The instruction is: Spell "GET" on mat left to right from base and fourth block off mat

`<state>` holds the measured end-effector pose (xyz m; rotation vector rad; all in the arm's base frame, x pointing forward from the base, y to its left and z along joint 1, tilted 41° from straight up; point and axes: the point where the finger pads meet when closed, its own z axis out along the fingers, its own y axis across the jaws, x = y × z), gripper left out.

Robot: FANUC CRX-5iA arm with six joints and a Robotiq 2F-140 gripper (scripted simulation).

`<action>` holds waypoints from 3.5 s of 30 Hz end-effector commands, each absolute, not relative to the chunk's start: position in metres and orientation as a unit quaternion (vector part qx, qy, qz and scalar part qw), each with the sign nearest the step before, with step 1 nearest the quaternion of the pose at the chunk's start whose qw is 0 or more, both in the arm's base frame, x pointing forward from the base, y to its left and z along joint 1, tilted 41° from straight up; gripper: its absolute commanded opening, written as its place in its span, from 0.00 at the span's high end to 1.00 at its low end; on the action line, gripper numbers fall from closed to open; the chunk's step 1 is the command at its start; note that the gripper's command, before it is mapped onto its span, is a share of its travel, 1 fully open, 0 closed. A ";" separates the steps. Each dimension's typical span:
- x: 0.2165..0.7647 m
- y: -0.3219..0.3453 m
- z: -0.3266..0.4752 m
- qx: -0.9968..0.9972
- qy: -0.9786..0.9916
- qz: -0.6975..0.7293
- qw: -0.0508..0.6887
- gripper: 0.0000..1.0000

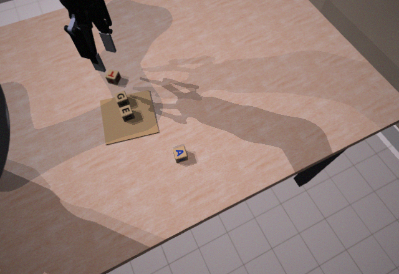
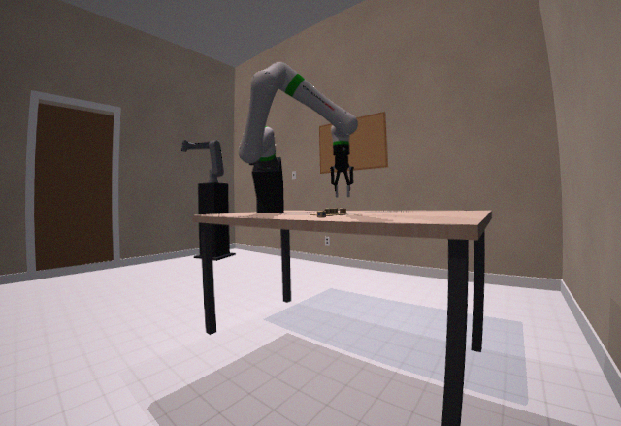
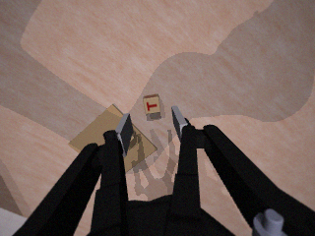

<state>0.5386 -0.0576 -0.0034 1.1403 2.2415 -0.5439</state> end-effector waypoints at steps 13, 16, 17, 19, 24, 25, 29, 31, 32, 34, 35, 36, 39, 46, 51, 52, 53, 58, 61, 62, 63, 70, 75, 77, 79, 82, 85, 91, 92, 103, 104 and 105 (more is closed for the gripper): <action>0.543 -0.066 -0.016 0.425 0.836 -0.203 0.281 0.60; 0.545 -0.069 -0.019 0.425 0.836 -0.203 0.281 0.60; 0.545 -0.070 -0.021 0.425 0.836 -0.203 0.281 0.60; 0.546 -0.072 -0.023 0.425 0.836 -0.203 0.281 0.60; 0.548 -0.075 -0.028 0.425 0.836 -0.203 0.281 0.60; 0.548 -0.075 -0.028 0.425 0.836 -0.203 0.281 0.60; 0.550 -0.079 -0.032 0.425 0.836 -0.203 0.281 0.60; 0.551 -0.080 -0.034 0.425 0.836 -0.203 0.281 0.60; 0.551 -0.081 -0.035 0.425 0.836 -0.203 0.281 0.60; 0.552 -0.082 -0.037 0.425 0.836 -0.203 0.281 0.60; 0.552 -0.082 -0.038 0.425 0.836 -0.203 0.281 0.60; 0.552 -0.083 -0.038 0.425 0.836 -0.203 0.281 0.60; 0.553 -0.084 -0.040 0.425 0.836 -0.203 0.281 0.60; 0.553 -0.085 -0.041 0.425 0.836 -0.203 0.281 0.60; 0.553 -0.085 -0.042 0.425 0.836 -0.203 0.281 0.60; 0.553 -0.085 -0.042 0.425 0.836 -0.203 0.281 0.60; 0.553 -0.085 -0.042 0.425 0.836 -0.203 0.281 0.60; 0.553 -0.085 -0.042 0.425 0.836 -0.203 0.281 0.60; 0.553 -0.085 -0.042 0.425 0.836 -0.203 0.281 0.60; 0.553 -0.085 -0.042 0.425 0.836 -0.203 0.281 0.60; 0.553 -0.085 -0.042 0.425 0.836 -0.203 0.281 0.60; 0.555 -0.089 -0.046 0.425 0.836 -0.203 0.281 0.60; 0.558 -0.093 -0.053 0.425 0.836 -0.203 0.281 0.60; 0.558 -0.095 -0.054 0.425 0.836 -0.203 0.281 0.60; 0.560 -0.097 -0.058 0.425 0.836 -0.203 0.281 0.60; 0.562 -0.101 -0.063 0.425 0.836 -0.203 0.281 0.60; 0.563 -0.104 -0.067 0.425 0.836 -0.203 0.281 0.60; 0.564 -0.107 -0.070 0.425 0.836 -0.203 0.281 0.60; 0.564 -0.107 -0.070 0.425 0.836 -0.203 0.281 0.60; 0.564 -0.107 -0.070 0.425 0.836 -0.203 0.281 0.60; 0.564 -0.107 -0.070 0.425 0.836 -0.203 0.281 0.60; 0.564 -0.107 -0.070 0.425 0.836 -0.203 0.281 0.72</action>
